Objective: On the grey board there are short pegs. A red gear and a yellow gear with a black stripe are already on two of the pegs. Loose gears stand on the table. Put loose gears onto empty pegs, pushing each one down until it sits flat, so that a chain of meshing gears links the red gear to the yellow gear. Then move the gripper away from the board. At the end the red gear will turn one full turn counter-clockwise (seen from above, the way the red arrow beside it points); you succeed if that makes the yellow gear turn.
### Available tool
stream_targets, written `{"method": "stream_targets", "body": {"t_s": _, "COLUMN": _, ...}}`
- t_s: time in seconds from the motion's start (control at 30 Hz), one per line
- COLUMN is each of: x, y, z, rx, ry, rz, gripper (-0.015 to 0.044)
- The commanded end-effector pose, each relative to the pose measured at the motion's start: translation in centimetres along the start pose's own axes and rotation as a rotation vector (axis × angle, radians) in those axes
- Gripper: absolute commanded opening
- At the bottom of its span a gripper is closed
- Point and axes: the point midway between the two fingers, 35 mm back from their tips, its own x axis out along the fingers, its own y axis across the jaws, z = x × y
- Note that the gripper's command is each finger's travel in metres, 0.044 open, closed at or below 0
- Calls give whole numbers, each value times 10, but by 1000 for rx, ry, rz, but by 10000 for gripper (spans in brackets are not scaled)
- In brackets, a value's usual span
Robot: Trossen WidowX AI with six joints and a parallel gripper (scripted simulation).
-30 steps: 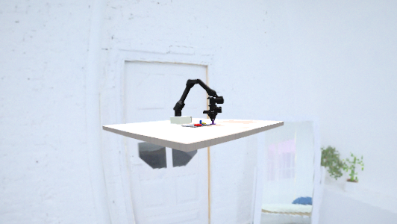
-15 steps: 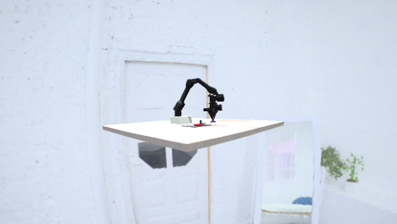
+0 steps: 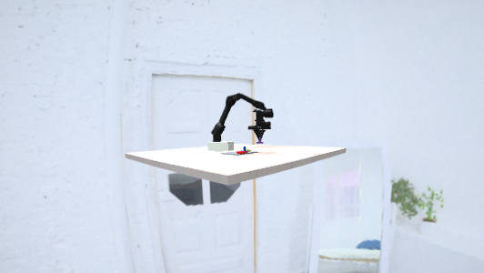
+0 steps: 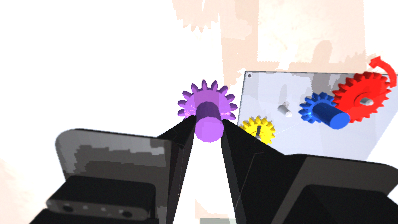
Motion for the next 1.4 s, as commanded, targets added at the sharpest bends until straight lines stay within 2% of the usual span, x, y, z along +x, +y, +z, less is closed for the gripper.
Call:
{"method": "stream_targets", "body": {"t_s": 0.0, "x": -18, "y": 0, "z": 1, "rx": -4, "ry": -16, "rz": 7, "gripper": 0}}
{"method": "stream_targets", "body": {"t_s": 0.77, "x": -80, "y": -5, "z": -8, "rx": -3, "ry": -13, "rz": 6, "gripper": 0}}
{"method": "stream_targets", "body": {"t_s": 1.37, "x": -59, "y": -28, "z": -3, "rx": -3, "ry": -13, "rz": 4, "gripper": 0}}
